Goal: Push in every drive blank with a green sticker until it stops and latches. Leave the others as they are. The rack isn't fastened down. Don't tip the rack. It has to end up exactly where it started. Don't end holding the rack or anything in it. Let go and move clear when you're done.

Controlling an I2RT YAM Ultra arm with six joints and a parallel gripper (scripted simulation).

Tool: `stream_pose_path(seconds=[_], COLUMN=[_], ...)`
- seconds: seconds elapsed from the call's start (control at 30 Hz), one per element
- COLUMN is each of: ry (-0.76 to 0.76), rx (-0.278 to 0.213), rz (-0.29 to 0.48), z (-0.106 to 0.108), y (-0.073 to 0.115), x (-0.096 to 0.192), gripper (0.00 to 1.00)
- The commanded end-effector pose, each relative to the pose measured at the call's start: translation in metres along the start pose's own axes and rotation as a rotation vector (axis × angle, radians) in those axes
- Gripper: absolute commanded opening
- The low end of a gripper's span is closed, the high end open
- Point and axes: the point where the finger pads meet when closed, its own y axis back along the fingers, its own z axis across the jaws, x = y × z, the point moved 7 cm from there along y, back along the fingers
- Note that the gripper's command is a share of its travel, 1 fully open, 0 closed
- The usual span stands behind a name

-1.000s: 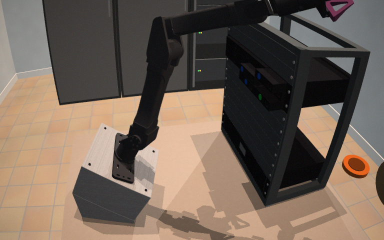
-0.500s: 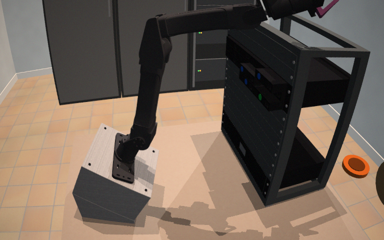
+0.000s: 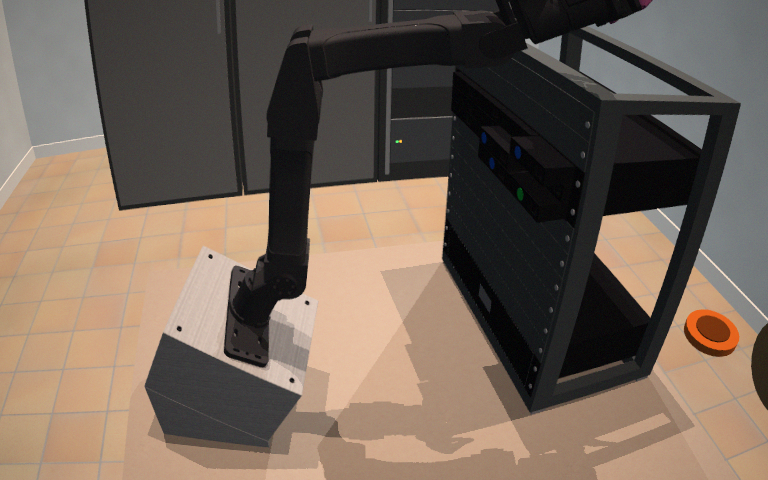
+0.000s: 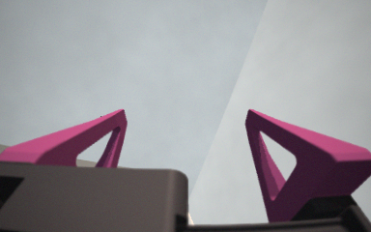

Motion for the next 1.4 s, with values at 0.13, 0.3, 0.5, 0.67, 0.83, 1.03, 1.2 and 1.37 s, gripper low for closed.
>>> stream_pose_path(seconds=[0.13, 0.3, 0.5, 0.67, 0.83, 1.03, 1.2, 1.37], ry=[-0.247, -0.377, -0.553, -0.685, -0.816, -0.991, -1.122, -1.208], rx=[-0.001, -0.028, -0.066, -0.095, -0.126, -0.169, -0.202, -0.224], rz=[-0.051, -0.056, -0.057, -0.055, -0.050, -0.037, -0.023, -0.012], z=[0.013, 0.024, 0.040, 0.051, 0.061, 0.075, 0.084, 0.090], y=[0.012, 0.018, 0.026, 0.033, 0.040, 0.051, 0.060, 0.066], x=[-0.017, -0.020, -0.025, -0.028, -0.033, -0.039, -0.044, -0.048], gripper=[1.00, 1.00, 1.00, 1.00, 1.00, 1.00, 1.00, 1.00])
